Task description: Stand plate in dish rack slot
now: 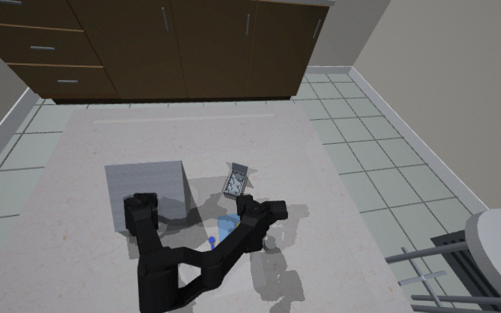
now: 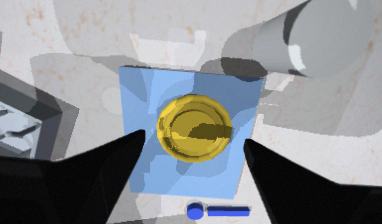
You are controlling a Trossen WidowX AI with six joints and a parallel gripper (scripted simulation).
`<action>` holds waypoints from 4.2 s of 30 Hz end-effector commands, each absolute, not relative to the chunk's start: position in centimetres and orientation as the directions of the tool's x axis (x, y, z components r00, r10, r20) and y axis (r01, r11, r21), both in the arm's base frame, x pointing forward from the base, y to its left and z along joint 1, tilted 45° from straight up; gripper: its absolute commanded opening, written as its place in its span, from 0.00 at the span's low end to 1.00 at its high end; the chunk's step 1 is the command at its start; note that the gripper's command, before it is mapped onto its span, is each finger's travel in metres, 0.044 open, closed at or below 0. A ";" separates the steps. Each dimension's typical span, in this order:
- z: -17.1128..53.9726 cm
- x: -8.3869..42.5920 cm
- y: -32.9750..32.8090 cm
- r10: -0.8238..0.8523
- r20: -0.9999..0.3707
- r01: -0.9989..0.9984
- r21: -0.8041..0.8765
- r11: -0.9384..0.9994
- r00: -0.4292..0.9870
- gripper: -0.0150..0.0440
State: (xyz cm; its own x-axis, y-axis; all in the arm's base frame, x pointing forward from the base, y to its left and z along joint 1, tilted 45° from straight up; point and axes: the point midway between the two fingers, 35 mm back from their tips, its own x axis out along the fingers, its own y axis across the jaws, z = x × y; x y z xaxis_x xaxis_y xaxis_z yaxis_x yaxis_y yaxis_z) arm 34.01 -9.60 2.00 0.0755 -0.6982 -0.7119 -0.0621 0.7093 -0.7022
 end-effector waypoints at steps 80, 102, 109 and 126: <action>10.7 33.8 2.4 -0.694 -0.716 -0.327 -0.674 0.662 0.072 0.25; 8.3 31.9 4.8 -0.689 -0.721 -0.887 -0.363 0.287 0.072 0.25; 7.6 31.2 5.5 -0.688 -0.722 -0.970 -0.210 0.120 0.072 0.25; 5.9 29.4 7.0 -0.688 -0.722 -0.936 0.190 -0.296 0.071 0.25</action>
